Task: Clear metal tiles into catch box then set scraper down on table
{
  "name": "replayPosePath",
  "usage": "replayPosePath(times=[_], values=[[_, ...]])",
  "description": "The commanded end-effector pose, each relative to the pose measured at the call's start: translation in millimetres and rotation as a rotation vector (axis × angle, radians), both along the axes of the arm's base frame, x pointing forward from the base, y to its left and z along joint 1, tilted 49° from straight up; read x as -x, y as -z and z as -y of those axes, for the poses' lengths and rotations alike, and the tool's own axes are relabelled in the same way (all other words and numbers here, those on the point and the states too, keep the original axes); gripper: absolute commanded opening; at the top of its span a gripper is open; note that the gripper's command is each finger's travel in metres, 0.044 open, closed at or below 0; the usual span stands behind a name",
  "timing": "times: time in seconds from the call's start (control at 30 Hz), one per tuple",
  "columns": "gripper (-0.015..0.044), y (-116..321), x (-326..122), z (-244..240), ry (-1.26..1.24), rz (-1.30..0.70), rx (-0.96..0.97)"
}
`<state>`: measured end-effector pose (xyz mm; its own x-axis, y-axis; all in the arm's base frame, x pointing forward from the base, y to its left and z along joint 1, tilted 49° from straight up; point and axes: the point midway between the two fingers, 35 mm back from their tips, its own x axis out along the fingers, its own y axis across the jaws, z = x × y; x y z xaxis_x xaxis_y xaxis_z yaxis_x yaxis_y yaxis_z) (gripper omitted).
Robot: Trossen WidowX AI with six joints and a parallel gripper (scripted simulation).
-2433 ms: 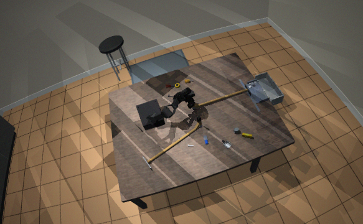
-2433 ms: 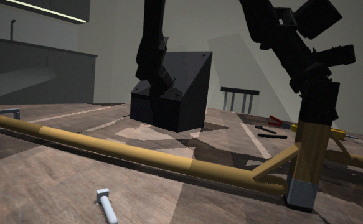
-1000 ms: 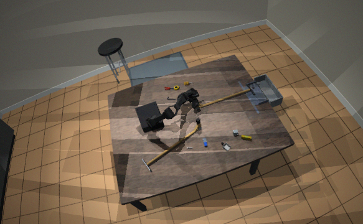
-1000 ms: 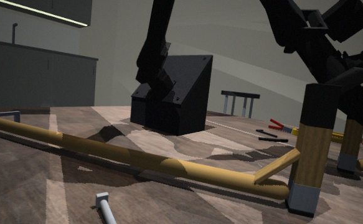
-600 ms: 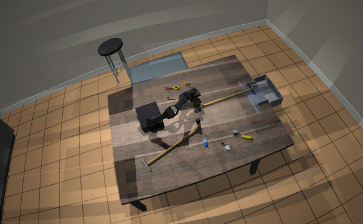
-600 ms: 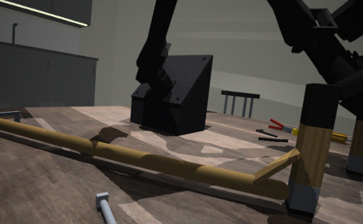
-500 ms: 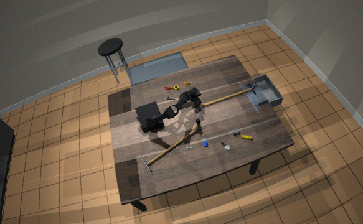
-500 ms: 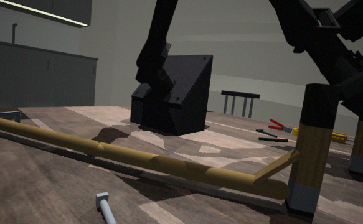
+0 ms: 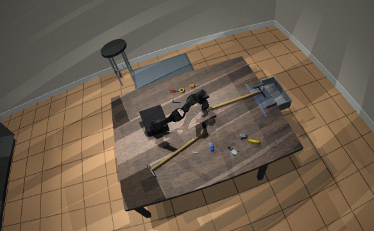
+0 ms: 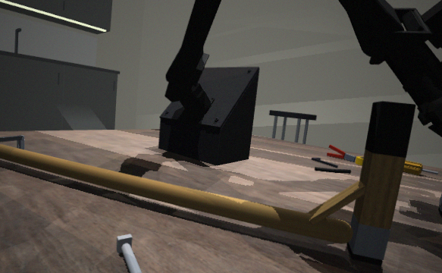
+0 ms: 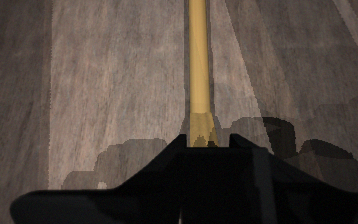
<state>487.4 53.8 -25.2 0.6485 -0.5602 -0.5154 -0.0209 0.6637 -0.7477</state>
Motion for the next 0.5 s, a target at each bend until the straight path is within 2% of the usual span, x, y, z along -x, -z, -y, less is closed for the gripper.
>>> replayPosePath(times=[0.0, 0.47], values=[[0.0000, 0.3, -7.6, -3.8, -0.011, 0.000, -0.003], [0.0000, -0.9, -25.4, -4.0, -0.011, 0.001, -0.003]])
